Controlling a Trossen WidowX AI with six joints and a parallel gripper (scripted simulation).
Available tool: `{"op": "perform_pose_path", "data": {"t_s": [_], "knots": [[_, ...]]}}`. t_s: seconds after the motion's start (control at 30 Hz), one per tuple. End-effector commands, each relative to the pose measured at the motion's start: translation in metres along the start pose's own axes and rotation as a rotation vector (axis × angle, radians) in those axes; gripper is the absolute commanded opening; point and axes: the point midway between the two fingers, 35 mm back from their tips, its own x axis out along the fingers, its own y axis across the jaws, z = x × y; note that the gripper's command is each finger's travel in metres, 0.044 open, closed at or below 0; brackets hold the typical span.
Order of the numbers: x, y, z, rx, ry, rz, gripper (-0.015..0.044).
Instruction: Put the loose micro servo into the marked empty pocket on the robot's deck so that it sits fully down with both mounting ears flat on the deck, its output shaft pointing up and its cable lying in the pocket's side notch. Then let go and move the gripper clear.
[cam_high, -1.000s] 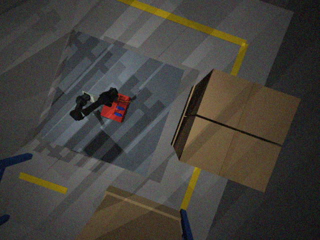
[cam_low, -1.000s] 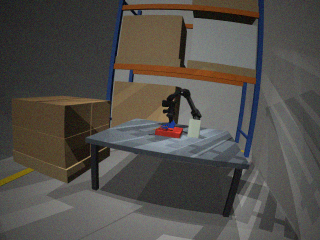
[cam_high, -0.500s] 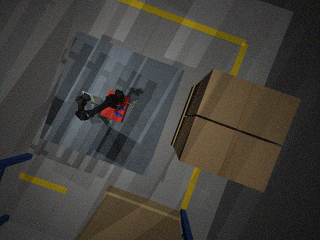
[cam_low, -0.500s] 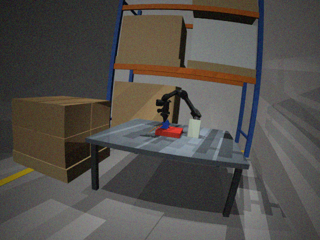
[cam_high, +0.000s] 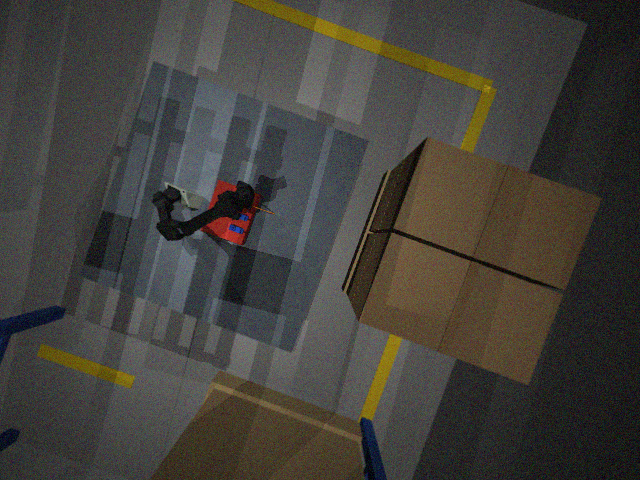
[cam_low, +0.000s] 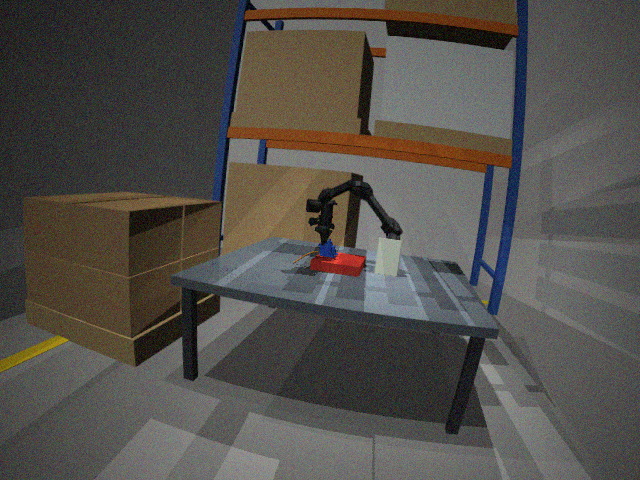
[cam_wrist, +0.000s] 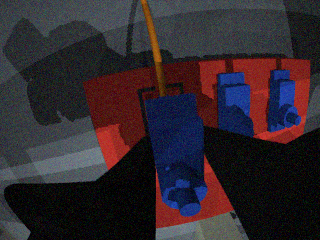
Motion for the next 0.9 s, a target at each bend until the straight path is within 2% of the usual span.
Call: {"op": "perform_pose_path", "data": {"t_s": [0.0, 0.87], "knots": [[0.006, 0.000, 0.001, -0.004, -0.002, -0.004, 0.0000], [0.024, -0.001, 0.001, -0.004, -0.002, -0.006, 0.0000]]}}
